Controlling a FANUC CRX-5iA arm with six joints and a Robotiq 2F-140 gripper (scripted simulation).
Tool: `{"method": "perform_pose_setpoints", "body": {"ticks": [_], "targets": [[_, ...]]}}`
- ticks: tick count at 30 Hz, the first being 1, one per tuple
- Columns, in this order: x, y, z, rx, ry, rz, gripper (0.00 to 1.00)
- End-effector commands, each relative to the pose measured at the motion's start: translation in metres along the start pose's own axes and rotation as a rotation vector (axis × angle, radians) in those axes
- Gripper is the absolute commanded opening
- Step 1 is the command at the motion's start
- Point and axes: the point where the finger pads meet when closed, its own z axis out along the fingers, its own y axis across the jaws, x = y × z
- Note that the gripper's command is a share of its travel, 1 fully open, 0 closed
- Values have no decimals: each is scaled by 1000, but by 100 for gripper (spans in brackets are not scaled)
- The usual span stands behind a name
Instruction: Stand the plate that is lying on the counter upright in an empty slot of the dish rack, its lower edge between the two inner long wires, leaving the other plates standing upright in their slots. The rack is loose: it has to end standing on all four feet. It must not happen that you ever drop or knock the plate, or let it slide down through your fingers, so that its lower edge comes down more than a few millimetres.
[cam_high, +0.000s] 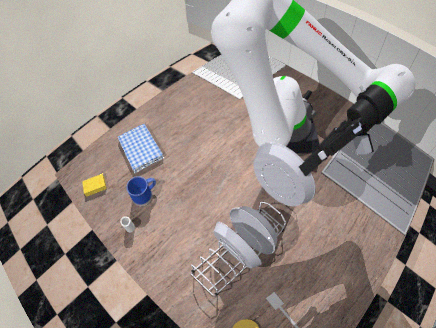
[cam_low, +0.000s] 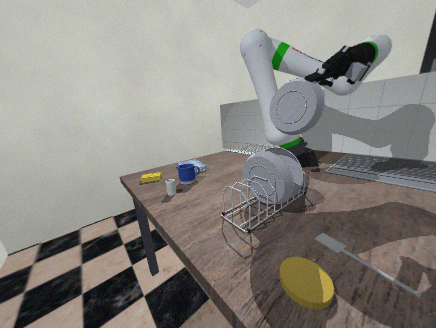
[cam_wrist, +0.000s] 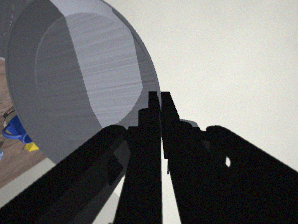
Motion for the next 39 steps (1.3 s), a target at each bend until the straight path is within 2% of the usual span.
{"method": "perform_pose_setpoints", "body": {"ticks": [1, 13, 39], "targets": [[3, -4, 2, 18, 0, 1, 10], [8, -11, 4, 44, 0, 0, 10], [12, -18, 7, 45, 0, 0, 10]]}}
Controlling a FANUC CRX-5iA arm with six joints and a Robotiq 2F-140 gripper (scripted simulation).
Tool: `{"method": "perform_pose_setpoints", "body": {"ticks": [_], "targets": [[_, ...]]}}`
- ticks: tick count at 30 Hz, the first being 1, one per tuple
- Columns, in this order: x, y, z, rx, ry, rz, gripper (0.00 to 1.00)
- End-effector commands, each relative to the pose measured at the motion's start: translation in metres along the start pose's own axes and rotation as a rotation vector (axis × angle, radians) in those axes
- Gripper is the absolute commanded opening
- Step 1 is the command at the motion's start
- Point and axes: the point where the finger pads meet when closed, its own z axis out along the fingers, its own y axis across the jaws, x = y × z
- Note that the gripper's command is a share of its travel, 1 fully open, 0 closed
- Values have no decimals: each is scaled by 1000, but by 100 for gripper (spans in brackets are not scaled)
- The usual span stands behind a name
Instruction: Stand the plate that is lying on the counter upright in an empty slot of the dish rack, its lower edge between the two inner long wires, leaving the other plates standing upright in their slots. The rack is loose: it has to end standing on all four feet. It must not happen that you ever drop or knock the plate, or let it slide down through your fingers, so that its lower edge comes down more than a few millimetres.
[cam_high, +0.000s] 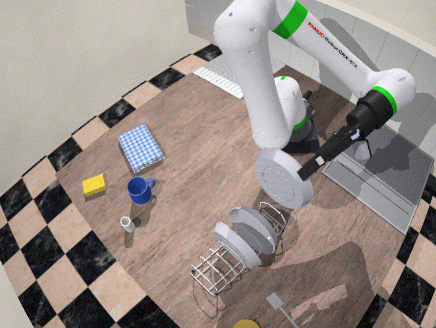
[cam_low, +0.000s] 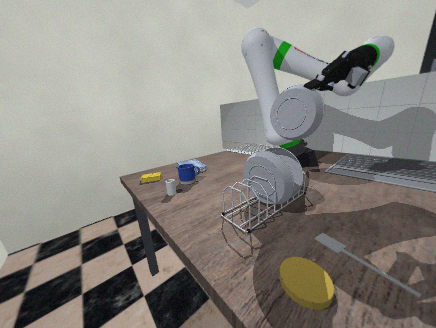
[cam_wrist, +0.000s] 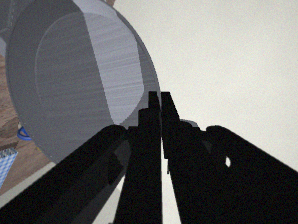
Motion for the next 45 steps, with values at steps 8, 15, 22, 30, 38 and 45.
{"method": "perform_pose_setpoints", "body": {"ticks": [8, 15, 22, 30, 38, 45], "targets": [[6, -10, 4, 0, 0, 1, 10], [11, -17, 7, 0, 0, 1, 10], [12, -19, 8, 0, 0, 1, 10], [12, -19, 8, 0, 0, 1, 10], [13, -20, 8, 0, 0, 1, 10], [15, -23, 10, 0, 0, 1, 10]]}}
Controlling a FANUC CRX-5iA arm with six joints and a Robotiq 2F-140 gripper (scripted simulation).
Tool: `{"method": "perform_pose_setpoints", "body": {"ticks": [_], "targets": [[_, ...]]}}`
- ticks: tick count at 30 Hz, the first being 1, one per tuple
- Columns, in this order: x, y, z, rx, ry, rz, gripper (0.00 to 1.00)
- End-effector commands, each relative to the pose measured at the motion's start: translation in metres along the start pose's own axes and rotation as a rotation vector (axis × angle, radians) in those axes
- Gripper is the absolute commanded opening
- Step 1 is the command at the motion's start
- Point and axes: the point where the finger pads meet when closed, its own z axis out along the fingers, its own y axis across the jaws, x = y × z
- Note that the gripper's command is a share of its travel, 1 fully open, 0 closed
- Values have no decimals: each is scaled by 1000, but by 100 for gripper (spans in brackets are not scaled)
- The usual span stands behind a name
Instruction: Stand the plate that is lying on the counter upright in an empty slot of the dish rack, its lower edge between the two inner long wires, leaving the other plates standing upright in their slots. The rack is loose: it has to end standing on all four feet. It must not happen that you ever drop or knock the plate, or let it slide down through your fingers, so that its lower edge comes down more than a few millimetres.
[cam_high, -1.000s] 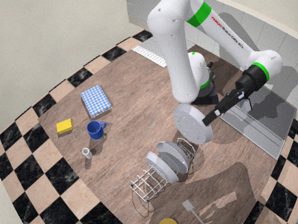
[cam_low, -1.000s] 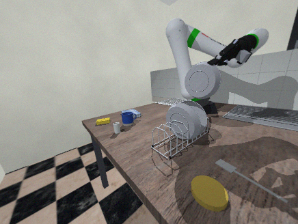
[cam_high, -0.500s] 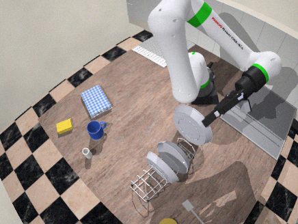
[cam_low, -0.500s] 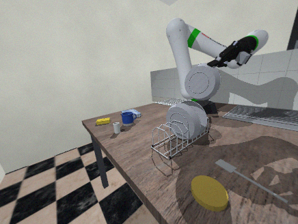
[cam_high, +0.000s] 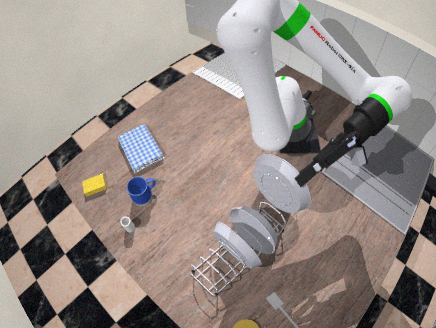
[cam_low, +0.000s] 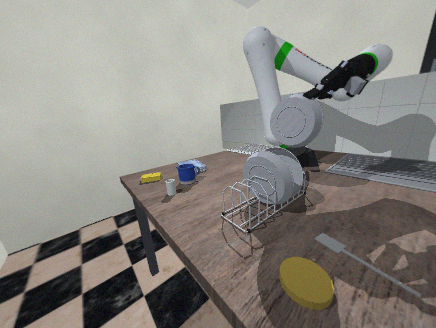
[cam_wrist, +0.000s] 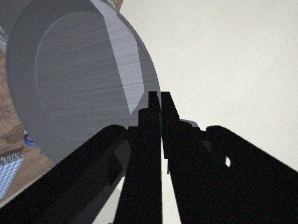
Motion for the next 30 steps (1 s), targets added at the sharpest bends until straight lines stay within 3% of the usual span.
{"method": "perform_pose_setpoints", "body": {"ticks": [1, 30], "targets": [[2, -3, 1, -1, 0, 1, 10], [14, -21, 9, 0, 0, 1, 10]]}}
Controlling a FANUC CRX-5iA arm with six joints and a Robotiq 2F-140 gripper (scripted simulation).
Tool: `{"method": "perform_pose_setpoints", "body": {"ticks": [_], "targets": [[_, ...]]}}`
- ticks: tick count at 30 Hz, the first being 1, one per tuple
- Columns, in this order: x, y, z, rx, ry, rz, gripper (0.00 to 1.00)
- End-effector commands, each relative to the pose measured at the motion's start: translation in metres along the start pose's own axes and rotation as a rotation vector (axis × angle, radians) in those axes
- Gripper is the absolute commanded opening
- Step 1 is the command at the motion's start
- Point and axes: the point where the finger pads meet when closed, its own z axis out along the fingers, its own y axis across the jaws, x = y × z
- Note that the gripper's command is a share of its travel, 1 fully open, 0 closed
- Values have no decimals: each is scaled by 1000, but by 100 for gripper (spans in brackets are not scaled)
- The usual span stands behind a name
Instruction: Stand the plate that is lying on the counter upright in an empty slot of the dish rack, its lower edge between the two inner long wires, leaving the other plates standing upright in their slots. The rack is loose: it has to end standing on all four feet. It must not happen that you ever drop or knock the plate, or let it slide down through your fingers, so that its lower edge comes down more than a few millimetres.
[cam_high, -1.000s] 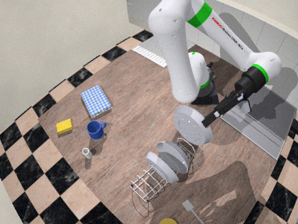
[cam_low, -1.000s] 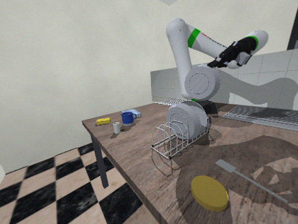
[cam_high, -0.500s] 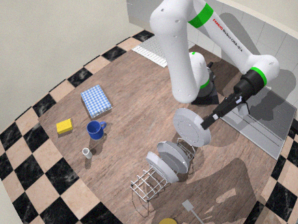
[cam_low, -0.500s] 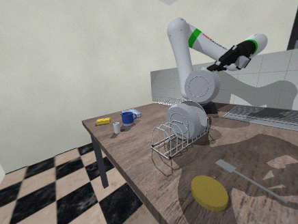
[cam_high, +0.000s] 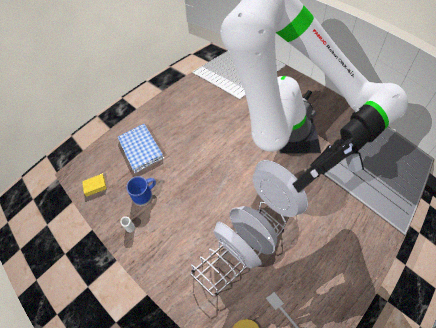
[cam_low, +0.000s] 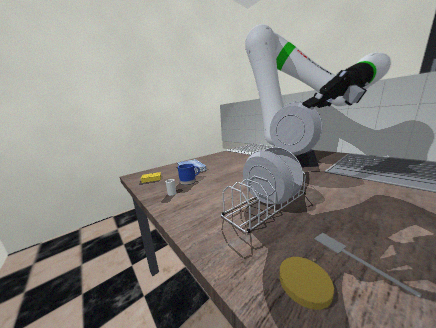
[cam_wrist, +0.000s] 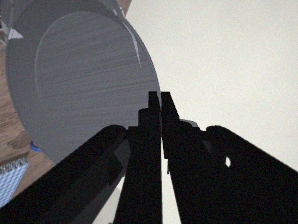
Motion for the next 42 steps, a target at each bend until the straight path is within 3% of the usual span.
{"method": "perform_pose_setpoints", "body": {"ticks": [1, 42], "targets": [[0, 0, 0, -1, 0, 1, 10], [15, -23, 10, 0, 0, 1, 10]]}}
